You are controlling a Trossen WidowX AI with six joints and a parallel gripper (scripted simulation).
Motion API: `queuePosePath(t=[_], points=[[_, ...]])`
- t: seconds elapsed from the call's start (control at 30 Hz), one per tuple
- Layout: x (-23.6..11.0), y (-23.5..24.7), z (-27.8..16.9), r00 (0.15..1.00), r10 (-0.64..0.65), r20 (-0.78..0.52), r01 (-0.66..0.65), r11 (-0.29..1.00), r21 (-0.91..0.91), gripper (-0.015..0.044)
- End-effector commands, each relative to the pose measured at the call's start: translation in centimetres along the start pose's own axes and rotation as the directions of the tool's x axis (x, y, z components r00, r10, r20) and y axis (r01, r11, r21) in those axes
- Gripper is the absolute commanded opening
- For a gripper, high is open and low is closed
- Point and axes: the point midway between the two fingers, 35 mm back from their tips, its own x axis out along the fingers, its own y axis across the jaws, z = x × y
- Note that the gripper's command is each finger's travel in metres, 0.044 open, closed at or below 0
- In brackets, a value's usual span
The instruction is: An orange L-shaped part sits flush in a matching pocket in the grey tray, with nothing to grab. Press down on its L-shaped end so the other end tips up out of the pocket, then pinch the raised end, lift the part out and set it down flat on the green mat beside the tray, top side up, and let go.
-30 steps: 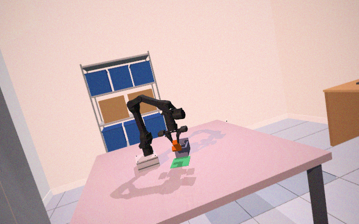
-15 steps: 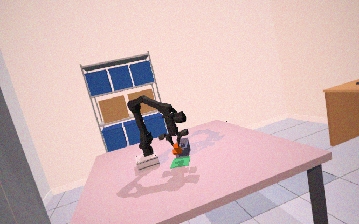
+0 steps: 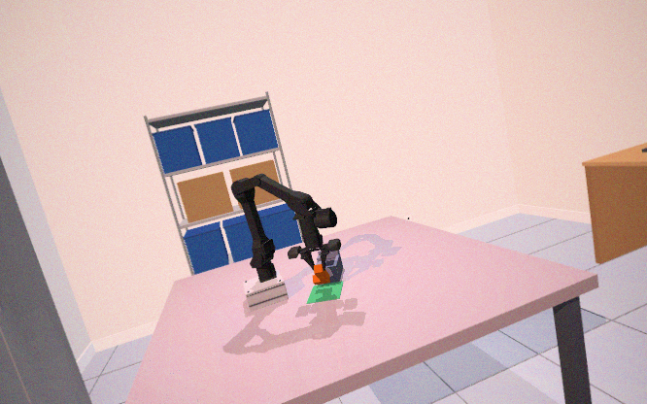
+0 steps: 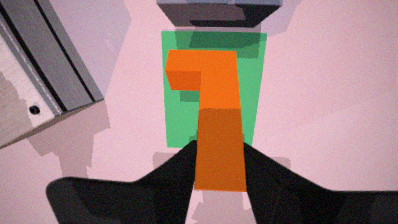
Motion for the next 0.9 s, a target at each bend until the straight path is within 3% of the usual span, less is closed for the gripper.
queuePosePath(t=[0.0, 0.87], points=[[0.9, 0.2, 0.0, 1.000, 0.007, -0.005, -0.007, 1.000, -0.006, 0.0000], [1.9, 0.2, 0.1, 1.000, 0.006, 0.002, -0.006, 1.000, 0.000, 0.0000]])
